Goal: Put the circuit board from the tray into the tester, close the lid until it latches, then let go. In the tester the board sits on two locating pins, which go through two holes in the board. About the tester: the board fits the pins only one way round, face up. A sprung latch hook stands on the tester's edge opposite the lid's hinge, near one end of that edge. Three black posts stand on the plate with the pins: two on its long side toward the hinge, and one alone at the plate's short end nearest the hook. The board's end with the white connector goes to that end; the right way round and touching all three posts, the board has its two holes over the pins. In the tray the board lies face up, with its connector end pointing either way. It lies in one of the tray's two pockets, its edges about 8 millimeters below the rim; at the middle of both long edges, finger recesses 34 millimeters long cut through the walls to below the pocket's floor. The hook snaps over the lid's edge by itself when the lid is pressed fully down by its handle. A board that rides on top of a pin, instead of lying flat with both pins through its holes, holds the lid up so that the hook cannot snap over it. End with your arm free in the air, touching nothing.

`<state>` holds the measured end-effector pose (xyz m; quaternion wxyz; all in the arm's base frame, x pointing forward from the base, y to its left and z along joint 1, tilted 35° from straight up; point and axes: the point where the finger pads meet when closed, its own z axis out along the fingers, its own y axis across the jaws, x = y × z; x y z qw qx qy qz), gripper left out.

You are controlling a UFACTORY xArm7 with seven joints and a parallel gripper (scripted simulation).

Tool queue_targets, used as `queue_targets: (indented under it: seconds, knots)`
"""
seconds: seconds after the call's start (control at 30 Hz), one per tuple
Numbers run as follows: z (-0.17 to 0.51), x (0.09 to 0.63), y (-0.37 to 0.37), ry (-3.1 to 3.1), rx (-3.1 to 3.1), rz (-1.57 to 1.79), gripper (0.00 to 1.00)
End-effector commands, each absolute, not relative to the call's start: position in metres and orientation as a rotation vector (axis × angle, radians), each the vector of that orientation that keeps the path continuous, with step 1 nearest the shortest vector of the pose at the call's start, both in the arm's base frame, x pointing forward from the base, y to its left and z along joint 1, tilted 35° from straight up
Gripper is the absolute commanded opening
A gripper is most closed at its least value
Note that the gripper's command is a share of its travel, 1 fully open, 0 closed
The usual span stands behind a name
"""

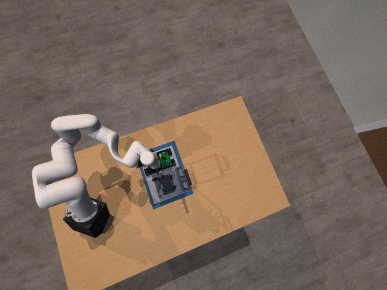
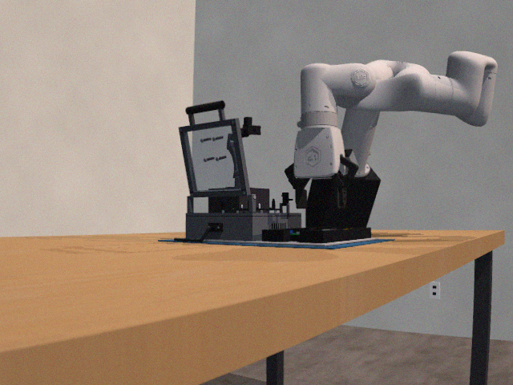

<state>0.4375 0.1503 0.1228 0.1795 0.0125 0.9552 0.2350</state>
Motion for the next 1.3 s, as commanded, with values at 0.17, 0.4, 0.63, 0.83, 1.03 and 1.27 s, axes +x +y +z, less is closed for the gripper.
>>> queue_targets:
  seconds: [0.17, 0.4, 0.63, 0.83, 1.03, 1.27]
  knots:
    - [0.136, 0.467, 0.149, 2.697, 0.037, 0.665, 1.0]
    - [0.141, 0.48, 0.149, 2.697, 0.037, 0.665, 1.0]
    - [0.145, 0.489, 0.149, 2.697, 0.037, 0.665, 1.0]
    - [0.146, 0.49, 0.149, 2.697, 0.037, 0.665, 1.0]
    - [0.146, 0.49, 0.149, 2.697, 0.03, 0.664, 1.0]
    - [0.146, 0.49, 0.149, 2.683, -0.073, 0.64, 1.0]
